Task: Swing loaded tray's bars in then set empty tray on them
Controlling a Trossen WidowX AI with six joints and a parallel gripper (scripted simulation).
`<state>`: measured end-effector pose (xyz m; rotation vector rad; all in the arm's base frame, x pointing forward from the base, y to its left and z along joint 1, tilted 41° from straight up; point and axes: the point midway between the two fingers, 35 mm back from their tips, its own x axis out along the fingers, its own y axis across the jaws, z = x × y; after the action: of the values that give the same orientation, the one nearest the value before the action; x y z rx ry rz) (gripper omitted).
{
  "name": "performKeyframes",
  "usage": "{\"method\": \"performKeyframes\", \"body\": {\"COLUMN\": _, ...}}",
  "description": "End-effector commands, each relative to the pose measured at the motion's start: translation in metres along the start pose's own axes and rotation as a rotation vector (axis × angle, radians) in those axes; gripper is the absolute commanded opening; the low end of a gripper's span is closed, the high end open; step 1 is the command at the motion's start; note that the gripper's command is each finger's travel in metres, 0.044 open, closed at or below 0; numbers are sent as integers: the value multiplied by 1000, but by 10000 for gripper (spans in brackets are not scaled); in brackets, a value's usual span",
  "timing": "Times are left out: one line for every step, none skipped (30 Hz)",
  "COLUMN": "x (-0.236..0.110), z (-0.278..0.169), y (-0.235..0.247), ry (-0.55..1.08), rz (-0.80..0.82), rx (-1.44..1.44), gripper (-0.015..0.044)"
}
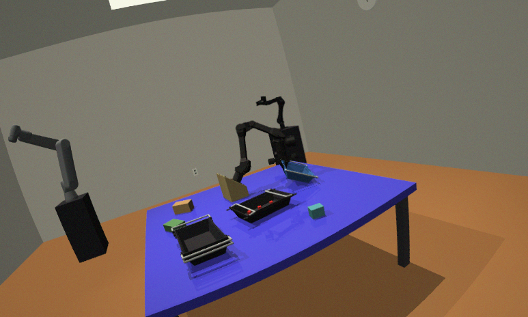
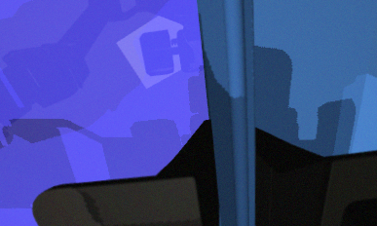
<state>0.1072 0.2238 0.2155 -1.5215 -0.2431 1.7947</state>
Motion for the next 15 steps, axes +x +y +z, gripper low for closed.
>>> {"method": "performKeyframes", "body": {"x": -9, "z": 2, "y": -7, "ry": 2, "rz": -33, "rx": -15, "gripper": 0}}
{"method": "performKeyframes", "body": {"x": -9, "z": 2, "y": -7, "ry": 2, "rz": -33, "rx": -15, "gripper": 0}}
{"method": "performKeyframes", "body": {"x": -9, "z": 2, "y": -7, "ry": 2, "rz": -33, "rx": -15, "gripper": 0}}
{"method": "performKeyframes", "body": {"x": -9, "z": 2, "y": -7, "ry": 2, "rz": -33, "rx": -15, "gripper": 0}}
{"method": "performKeyframes", "body": {"x": -9, "z": 2, "y": -7, "ry": 2, "rz": -33, "rx": -15, "gripper": 0}}
{"method": "performKeyframes", "body": {"x": -10, "z": 2, "y": -7, "ry": 2, "rz": -33, "rx": -15, "gripper": 0}}
{"method": "performKeyframes", "body": {"x": -12, "z": 1, "y": -7, "ry": 3, "rz": -32, "rx": -15, "gripper": 0}}
{"method": "performKeyframes", "body": {"x": -14, "z": 1, "y": -7, "ry": 3, "rz": -31, "rx": -15, "gripper": 0}}
{"method": "performKeyframes", "body": {"x": -18, "z": 0, "y": -7, "ry": 4, "rz": -29, "rx": -16, "gripper": 0}}
{"method": "performKeyframes", "body": {"x": -22, "z": -1, "y": -7, "ry": 5, "rz": -28, "rx": -16, "gripper": 0}}
{"method": "performKeyframes", "body": {"x": -27, "z": -2, "y": -7, "ry": 6, "rz": -26, "rx": -17, "gripper": 0}}
{"method": "performKeyframes", "body": {"x": -32, "z": -2, "y": -7, "ry": 6, "rz": -24, "rx": -17, "gripper": 0}}
{"method": "performKeyframes", "body": {"x": -38, "z": -3, "y": -7, "ry": 7, "rz": -23, "rx": -18, "gripper": 0}}
{"method": "performKeyframes", "body": {"x": -43, "z": -3, "y": -7, "ry": 7, "rz": -22, "rx": -18, "gripper": 0}}
{"method": "performKeyframes", "body": {"x": -48, "z": -4, "y": -7, "ry": 8, "rz": -21, "rx": -18, "gripper": 0}}
